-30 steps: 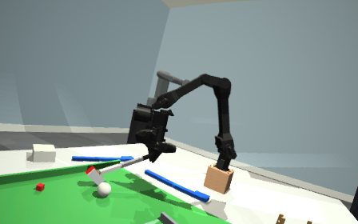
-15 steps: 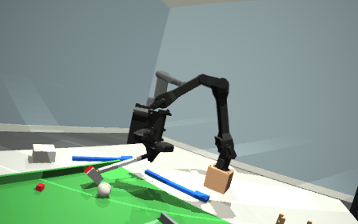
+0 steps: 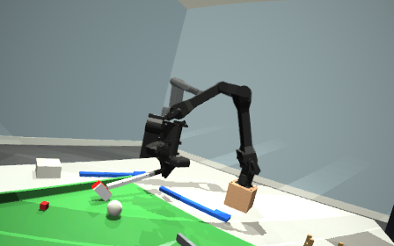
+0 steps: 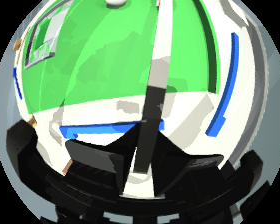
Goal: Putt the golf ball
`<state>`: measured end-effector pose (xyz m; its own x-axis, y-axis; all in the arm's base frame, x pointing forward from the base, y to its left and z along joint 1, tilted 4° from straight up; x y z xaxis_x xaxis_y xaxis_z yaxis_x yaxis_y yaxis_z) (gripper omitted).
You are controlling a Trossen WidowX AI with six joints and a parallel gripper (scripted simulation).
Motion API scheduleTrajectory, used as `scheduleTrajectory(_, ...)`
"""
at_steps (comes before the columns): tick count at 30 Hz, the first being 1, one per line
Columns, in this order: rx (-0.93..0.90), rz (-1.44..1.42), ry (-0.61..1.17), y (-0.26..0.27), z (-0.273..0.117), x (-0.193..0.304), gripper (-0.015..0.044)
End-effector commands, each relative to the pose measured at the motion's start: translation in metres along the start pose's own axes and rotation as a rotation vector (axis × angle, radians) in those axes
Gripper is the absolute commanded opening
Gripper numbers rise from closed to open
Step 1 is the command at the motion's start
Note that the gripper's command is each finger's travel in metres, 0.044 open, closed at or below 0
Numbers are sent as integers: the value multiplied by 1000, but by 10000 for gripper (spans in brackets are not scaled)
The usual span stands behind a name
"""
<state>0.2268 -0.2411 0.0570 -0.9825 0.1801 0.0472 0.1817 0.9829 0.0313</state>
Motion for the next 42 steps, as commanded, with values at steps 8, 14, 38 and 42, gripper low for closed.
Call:
scheduleTrajectory(8,-7,-25,-5,123,-1,-3,0)
scheduleTrajectory(14,-7,-25,-5,123,-7,-4,0)
scheduleTrajectory(38,-5,-28,1,122,-53,-3,0)
scheduleTrajectory(42,-5,-28,1,122,-53,-3,0)
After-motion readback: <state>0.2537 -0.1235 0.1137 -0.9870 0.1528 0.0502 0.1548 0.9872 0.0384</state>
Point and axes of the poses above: the point midway between the two fingers, 35 mm back from their tips, its own z axis out along the fingers, its own y axis across the jaws, x = y × z, the point moved 6 cm from there along -z, back along the fingers, and after that the axes turned 3 degrees about -z, right-handed, at the moved point
